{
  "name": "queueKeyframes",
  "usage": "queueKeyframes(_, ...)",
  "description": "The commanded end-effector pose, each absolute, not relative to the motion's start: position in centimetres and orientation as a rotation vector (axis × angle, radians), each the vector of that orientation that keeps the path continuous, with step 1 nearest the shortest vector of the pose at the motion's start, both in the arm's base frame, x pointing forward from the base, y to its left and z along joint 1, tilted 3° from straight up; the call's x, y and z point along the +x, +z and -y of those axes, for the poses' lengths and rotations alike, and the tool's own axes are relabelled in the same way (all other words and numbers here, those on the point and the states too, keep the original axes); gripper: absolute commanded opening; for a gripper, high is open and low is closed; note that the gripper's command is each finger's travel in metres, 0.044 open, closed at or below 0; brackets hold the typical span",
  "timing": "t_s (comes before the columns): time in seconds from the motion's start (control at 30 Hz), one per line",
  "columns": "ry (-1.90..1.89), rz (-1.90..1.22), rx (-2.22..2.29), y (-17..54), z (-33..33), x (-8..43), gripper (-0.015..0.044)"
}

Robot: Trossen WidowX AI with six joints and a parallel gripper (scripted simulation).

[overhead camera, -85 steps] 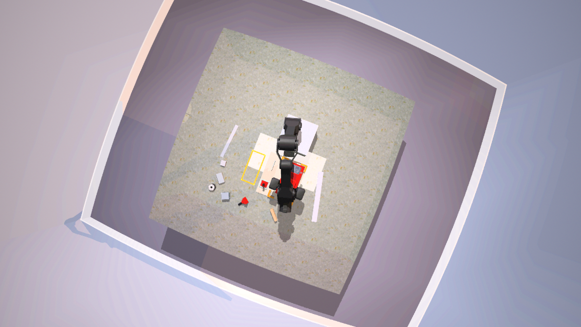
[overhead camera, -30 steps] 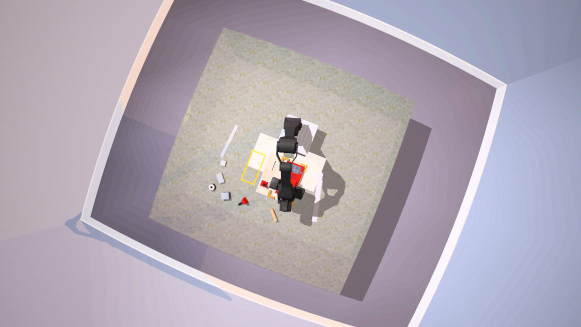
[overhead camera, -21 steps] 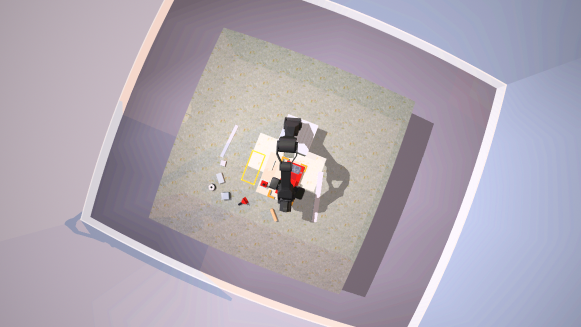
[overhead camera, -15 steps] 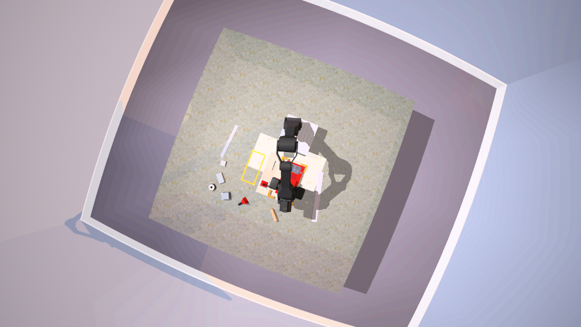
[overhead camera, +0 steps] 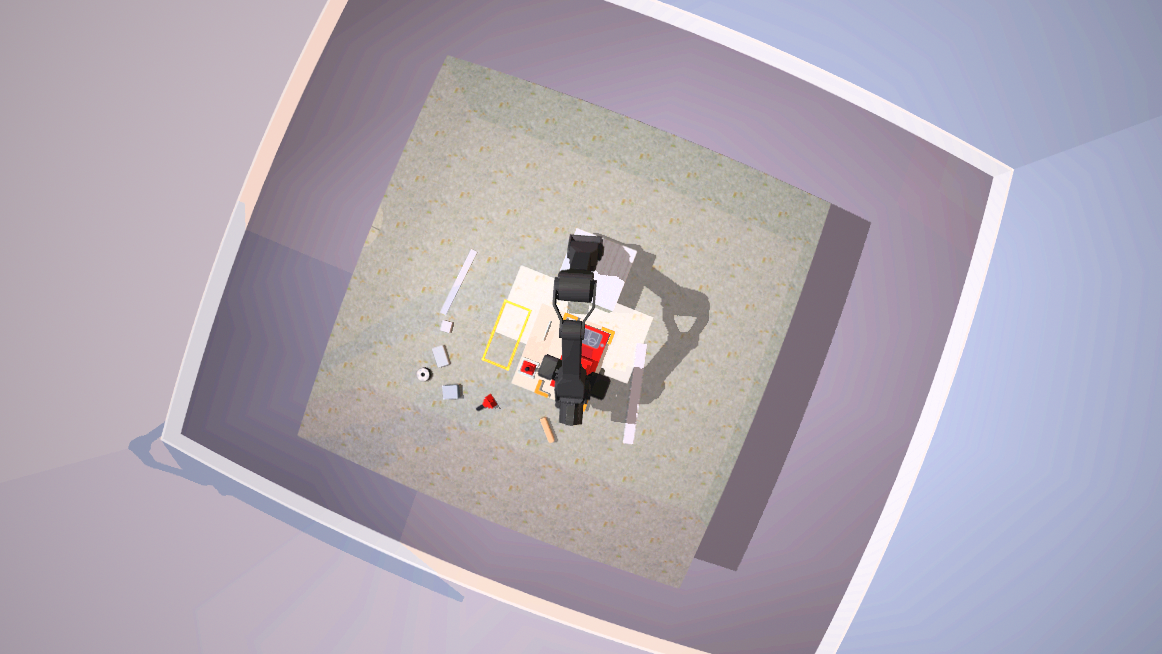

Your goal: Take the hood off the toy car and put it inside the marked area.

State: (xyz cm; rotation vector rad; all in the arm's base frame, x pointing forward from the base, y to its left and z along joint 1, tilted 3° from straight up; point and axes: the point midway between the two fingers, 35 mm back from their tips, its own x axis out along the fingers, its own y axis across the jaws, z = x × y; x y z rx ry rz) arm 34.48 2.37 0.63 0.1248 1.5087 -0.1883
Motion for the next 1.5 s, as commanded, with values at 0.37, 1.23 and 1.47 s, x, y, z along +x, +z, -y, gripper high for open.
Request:
queueKeyframes(0.37,-0.189,-1.499,0.128,2.2,-2.4,34.6,0.0000)
queueKeyframes(1.23,-0.187,-1.506,0.122,5.7,1.8,34.1,0.0000)
queueKeyframes(1.47,-0.188,-1.505,0.123,5.9,4.2,33.7,0.0000)
